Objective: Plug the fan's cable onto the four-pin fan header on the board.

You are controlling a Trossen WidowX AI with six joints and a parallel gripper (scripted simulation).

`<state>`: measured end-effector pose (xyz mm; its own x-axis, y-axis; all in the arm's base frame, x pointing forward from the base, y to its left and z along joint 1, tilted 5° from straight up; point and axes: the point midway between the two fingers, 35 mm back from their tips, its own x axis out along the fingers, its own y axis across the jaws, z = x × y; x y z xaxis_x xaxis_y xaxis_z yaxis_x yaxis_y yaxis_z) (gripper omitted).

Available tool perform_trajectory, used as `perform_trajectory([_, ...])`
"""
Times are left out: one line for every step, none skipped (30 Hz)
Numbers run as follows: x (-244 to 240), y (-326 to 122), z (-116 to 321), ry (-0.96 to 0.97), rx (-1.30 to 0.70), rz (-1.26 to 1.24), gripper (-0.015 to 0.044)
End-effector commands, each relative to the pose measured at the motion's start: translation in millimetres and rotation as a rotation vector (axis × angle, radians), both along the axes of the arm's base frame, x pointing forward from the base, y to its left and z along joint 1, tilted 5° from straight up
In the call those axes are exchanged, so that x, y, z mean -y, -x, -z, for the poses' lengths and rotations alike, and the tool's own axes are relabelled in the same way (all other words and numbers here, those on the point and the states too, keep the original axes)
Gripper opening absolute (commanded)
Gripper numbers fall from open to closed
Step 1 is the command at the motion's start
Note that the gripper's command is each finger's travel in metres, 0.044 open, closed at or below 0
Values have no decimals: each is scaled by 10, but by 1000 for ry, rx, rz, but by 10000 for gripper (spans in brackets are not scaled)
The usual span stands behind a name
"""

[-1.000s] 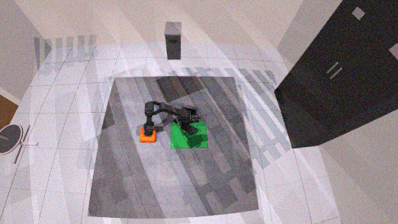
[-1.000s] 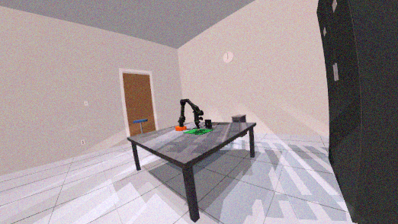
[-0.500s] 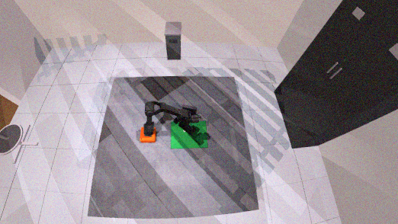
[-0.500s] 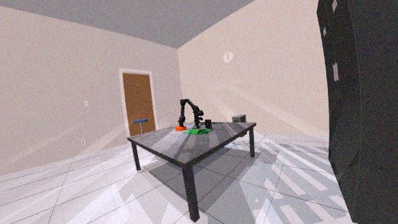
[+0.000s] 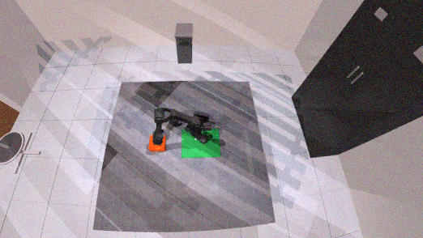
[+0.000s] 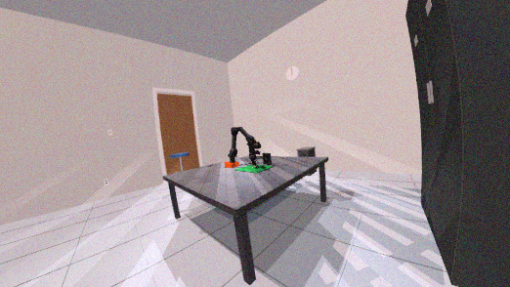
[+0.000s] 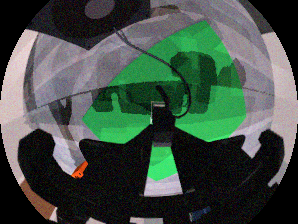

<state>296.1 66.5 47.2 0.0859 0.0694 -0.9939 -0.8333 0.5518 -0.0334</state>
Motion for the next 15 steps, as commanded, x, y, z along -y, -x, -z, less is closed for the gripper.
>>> perform_trajectory([1,1,41,2,-2,3,0])
perform_trajectory([0,1,47,2,-2,3,0])
perform_trajectory([0,1,53,2,-2,3,0])
perform_trajectory([0,0,59,2,-2,3,0])
perform_trajectory([-1,0,64,2,-2,3,0])
perform_trajectory([-1,-1,70,2,-2,3,0])
perform_trajectory([-2,-1,75,2,-2,3,0])
perform_trajectory([-2,-1,79,2,-2,3,0])
perform_trajectory([-2,-2,83,2,-2,3,0])
perform_trajectory([-2,-2,87,2,-2,3,0])
perform_trajectory([-3,-2,91,2,-2,3,0])
perform_trajectory([-3,-3,96,2,-2,3,0])
perform_trajectory([-3,-3,102,2,-2,3,0])
perform_trajectory([-4,-4,108,2,-2,3,0])
perform_trajectory([-4,-4,113,2,-2,3,0])
